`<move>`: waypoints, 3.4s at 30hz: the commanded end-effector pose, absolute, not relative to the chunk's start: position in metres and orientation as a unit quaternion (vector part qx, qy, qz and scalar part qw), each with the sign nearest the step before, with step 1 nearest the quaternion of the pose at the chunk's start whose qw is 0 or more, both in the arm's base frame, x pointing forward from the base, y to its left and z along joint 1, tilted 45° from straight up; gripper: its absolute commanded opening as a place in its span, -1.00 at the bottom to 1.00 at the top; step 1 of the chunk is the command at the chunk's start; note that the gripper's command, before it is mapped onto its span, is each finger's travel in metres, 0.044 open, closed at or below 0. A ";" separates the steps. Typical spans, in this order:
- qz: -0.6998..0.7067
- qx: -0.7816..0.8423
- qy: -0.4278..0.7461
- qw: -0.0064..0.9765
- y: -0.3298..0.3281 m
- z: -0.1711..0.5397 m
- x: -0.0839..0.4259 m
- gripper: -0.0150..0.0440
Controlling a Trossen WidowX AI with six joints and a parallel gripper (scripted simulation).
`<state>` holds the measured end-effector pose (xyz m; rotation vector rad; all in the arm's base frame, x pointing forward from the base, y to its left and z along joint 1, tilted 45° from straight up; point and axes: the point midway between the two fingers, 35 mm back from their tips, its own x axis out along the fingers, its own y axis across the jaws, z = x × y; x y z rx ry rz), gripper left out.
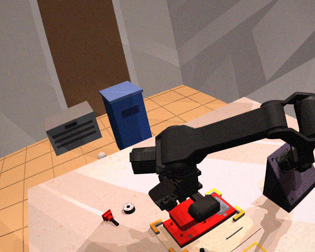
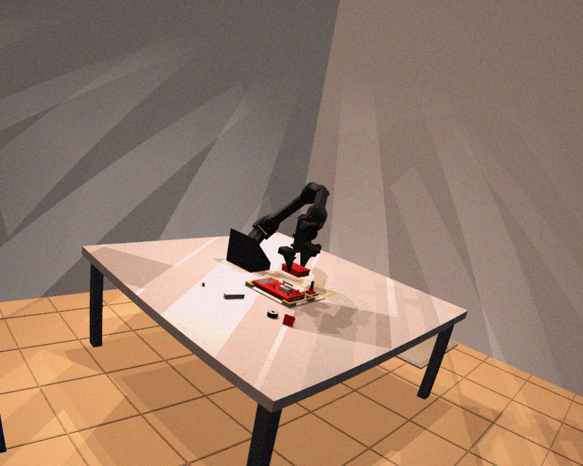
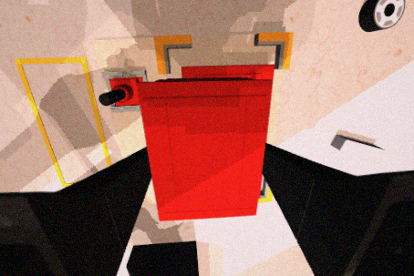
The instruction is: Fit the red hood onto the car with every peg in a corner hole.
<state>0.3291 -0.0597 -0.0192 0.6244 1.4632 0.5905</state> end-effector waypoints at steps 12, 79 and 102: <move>0.270 0.273 0.643 0.662 -0.074 -0.052 0.323 -0.49; 0.270 0.273 0.643 0.662 -0.042 -0.084 0.327 -0.49; 0.270 0.272 0.643 0.663 -0.039 -0.086 0.327 -0.49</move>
